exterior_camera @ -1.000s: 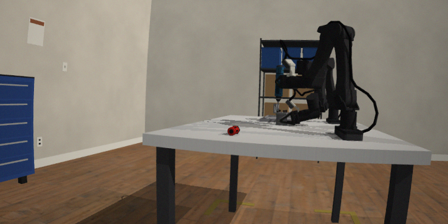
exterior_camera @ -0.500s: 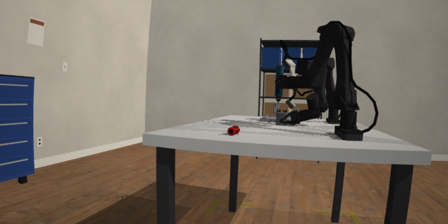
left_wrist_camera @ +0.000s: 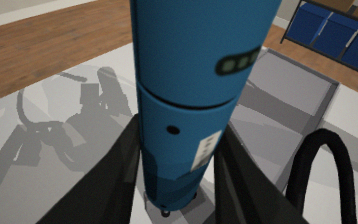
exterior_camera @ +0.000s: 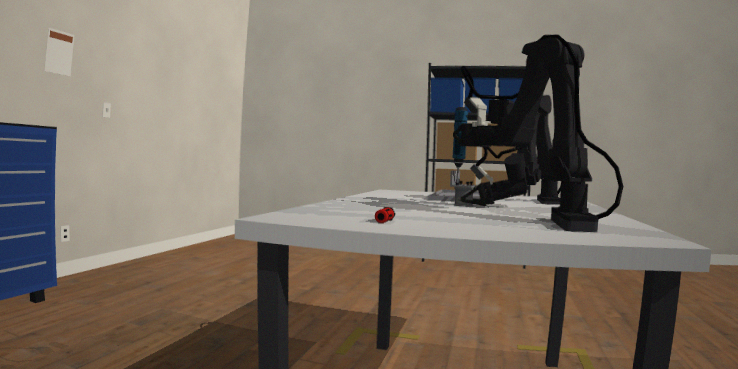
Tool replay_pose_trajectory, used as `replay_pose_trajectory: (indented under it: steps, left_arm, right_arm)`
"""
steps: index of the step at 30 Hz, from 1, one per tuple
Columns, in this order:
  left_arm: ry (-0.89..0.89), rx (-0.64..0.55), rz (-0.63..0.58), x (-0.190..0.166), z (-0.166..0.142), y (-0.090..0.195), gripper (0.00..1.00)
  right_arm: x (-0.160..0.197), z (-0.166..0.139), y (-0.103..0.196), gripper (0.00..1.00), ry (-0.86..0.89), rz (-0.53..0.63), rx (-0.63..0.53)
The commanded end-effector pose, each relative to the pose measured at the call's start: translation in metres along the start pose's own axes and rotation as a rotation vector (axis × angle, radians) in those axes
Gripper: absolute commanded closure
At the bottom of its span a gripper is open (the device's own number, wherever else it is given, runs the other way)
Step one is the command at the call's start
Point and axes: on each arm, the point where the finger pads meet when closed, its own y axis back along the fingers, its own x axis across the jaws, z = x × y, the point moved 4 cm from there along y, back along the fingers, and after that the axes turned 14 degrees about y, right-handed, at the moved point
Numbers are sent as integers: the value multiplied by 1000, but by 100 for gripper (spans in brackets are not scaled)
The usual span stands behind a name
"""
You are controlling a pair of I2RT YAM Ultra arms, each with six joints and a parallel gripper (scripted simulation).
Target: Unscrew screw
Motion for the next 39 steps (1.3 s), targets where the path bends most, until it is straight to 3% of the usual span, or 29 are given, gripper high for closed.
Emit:
replay_pose_trajectory:
  steps: [1,39]
  left_arm:
    - [1,-51,-12,0,13,2,58]
    - [1,-49,-11,0,10,2,58]
  right_arm:
    - [0,4,0,41,-11,-4,-7]
    - [0,4,0,41,-11,-4,-7]
